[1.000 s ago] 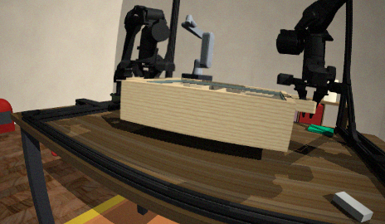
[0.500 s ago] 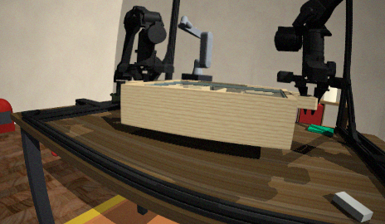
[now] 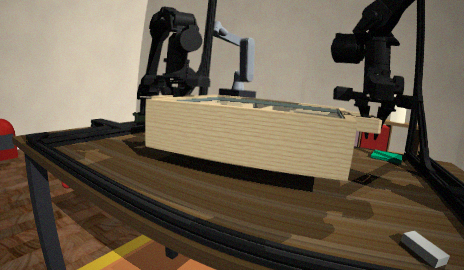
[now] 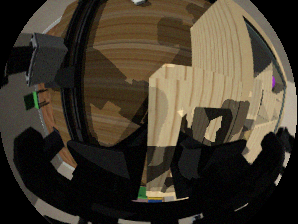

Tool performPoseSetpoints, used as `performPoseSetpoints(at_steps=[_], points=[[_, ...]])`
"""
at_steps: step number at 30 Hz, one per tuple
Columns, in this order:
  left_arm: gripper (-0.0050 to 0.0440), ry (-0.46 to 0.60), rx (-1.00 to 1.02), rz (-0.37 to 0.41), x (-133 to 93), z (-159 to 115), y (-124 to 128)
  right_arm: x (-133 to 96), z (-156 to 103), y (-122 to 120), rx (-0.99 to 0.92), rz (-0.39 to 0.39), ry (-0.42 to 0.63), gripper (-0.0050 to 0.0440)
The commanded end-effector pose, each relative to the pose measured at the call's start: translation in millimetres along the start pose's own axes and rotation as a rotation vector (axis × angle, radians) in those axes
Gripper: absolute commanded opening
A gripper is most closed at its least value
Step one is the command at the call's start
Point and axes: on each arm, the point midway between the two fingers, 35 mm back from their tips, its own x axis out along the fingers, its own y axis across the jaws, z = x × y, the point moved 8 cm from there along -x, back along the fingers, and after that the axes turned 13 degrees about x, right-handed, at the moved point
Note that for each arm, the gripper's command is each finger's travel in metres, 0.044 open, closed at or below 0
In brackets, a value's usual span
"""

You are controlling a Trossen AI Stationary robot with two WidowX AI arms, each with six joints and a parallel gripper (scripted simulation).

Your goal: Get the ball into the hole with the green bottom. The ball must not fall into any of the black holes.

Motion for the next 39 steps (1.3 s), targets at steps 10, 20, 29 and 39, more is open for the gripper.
performPoseSetpoints(at_steps=[10, 20, 29, 39], points=[[0.0020, -0.028, -0.001, -0.044, 10.0, -2.3, 5.5, -11.6, 2.4, -6.0, 0.000, 0.040, 0.025, 0.0020], [0.0020, -0.016, -0.001, -0.018, 18.3, -0.8, 3.5, 9.0, 0.6, -3.9, 0.000, 0.017, 0.015, 0.0020], [0.0020, -0.012, -0.001, -0.018, 30.1, -0.2, 2.3, 22.4, 0.3, -2.1, 0.000, 0.014, 0.010, 0.0020], [0.0020, -0.012, -0.001, -0.018, 39.9, -0.1, 2.2, 32.2, 0.2, -1.9, 0.000, 0.014, 0.010, 0.0020]])
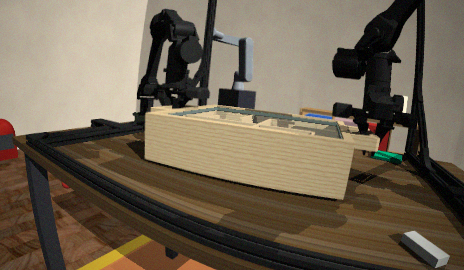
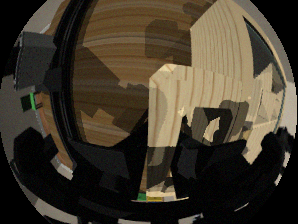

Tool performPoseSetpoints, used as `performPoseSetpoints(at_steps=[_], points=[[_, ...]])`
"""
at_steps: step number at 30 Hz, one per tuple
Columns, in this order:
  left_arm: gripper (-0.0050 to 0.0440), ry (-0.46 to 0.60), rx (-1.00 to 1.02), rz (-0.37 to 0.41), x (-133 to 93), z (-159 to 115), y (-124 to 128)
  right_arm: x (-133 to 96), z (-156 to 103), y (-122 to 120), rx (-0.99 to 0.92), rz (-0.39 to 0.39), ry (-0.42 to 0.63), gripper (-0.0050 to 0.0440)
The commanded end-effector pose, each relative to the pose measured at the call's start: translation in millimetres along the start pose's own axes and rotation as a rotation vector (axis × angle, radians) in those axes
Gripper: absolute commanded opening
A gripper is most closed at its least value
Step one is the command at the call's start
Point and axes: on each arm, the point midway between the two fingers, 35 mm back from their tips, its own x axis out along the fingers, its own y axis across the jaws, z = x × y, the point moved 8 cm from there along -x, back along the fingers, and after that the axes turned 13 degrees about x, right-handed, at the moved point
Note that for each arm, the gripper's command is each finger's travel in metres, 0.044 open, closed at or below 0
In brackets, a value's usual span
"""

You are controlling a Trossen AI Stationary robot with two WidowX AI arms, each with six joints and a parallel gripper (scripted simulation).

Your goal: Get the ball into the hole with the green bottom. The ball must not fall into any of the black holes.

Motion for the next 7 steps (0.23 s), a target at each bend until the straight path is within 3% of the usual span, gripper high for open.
performPoseSetpoints(at_steps=[1, 7], points=[[0.0044, 0.001, 0.001, 0.001, 4.7, 0.1, 0.1, 4.3, 0.3, -0.1, 0.000, 0.000, -0.004, 0.0044], [0.0187, 0.001, 0.001, 0.001, 4.7, 0.1, 0.1, 4.3, 0.3, -0.1, 0.000, 0.000, -0.004, 0.0187]])
